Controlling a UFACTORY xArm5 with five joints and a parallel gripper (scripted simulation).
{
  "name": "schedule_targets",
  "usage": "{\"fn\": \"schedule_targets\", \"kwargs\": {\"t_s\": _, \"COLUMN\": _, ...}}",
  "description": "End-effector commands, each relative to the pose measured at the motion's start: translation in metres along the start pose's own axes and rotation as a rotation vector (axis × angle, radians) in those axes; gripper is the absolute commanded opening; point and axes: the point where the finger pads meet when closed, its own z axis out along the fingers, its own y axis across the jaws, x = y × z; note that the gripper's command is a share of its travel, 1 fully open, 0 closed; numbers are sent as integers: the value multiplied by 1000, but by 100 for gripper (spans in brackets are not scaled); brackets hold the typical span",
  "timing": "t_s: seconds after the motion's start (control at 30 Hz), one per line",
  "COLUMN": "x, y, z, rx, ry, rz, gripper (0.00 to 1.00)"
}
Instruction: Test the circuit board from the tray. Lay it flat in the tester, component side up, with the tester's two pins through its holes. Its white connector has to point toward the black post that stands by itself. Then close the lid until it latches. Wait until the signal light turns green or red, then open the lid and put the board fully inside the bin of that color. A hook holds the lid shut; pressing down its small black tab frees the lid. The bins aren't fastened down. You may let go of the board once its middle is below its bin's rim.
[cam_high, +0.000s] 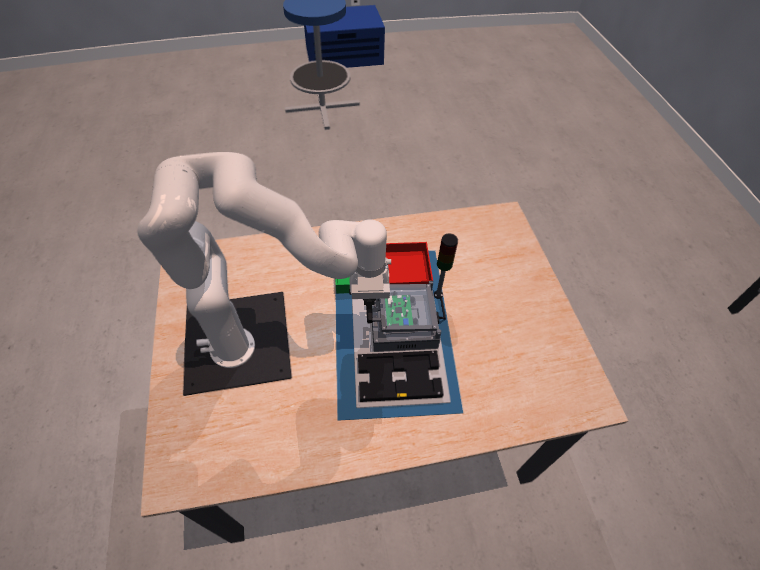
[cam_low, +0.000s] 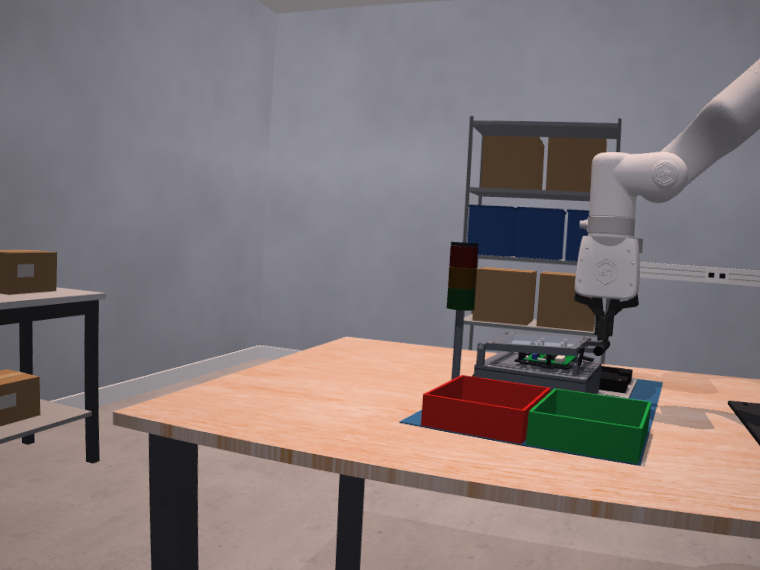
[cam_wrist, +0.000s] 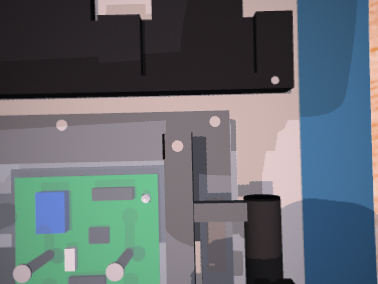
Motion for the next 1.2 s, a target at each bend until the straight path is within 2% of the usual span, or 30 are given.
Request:
{"fn": "schedule_targets", "kwargs": {"t_s": 0.0, "x": 0, "y": -1, "z": -1, "rx": 4, "ry": -1, "rz": 0, "gripper": 0}}
{"fn": "schedule_targets", "kwargs": {"t_s": 1.17, "x": 0, "y": -1, "z": 5, "rx": 4, "ry": -1, "rz": 0, "gripper": 0}}
